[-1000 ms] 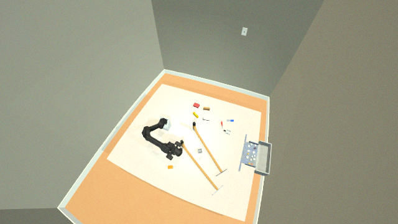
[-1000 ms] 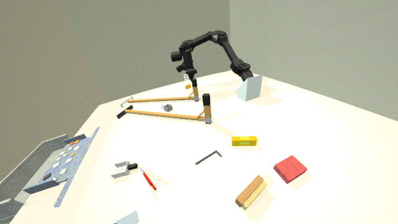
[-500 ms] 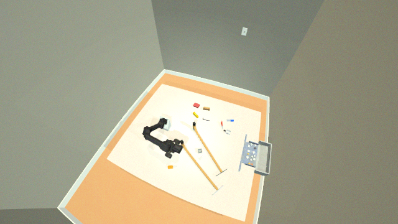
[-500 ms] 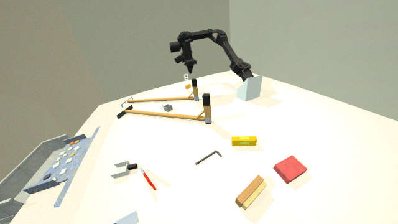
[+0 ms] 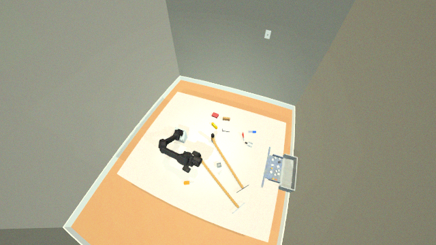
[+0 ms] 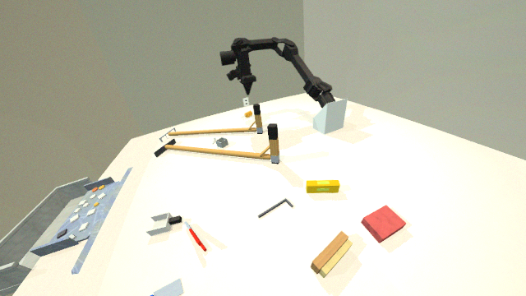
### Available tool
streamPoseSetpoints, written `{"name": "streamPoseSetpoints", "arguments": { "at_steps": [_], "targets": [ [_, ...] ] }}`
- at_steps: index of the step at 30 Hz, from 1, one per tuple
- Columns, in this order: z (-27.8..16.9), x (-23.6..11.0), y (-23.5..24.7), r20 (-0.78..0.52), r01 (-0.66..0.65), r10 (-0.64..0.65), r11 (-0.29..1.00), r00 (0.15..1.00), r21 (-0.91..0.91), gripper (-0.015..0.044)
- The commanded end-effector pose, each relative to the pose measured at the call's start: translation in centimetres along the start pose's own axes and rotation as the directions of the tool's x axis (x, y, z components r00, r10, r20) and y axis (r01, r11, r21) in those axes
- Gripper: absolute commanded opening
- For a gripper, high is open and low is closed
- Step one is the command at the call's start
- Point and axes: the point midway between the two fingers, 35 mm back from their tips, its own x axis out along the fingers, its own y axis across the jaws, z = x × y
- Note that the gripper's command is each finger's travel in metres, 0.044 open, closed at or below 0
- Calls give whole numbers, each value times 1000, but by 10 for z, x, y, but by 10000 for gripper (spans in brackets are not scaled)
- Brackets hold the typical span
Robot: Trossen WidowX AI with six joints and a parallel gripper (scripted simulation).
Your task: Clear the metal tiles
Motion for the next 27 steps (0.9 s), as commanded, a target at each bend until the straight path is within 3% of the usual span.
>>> {"name": "streamPoseSetpoints", "arguments": {
  "at_steps": [1, 27],
  "targets": [
    [18, -1, 10, 18, 7, -7, 1000, 1000, 10, 0],
    [108, 3, 86, 105, 10, -19, 996, 994, 85, 0]
  ]
}}
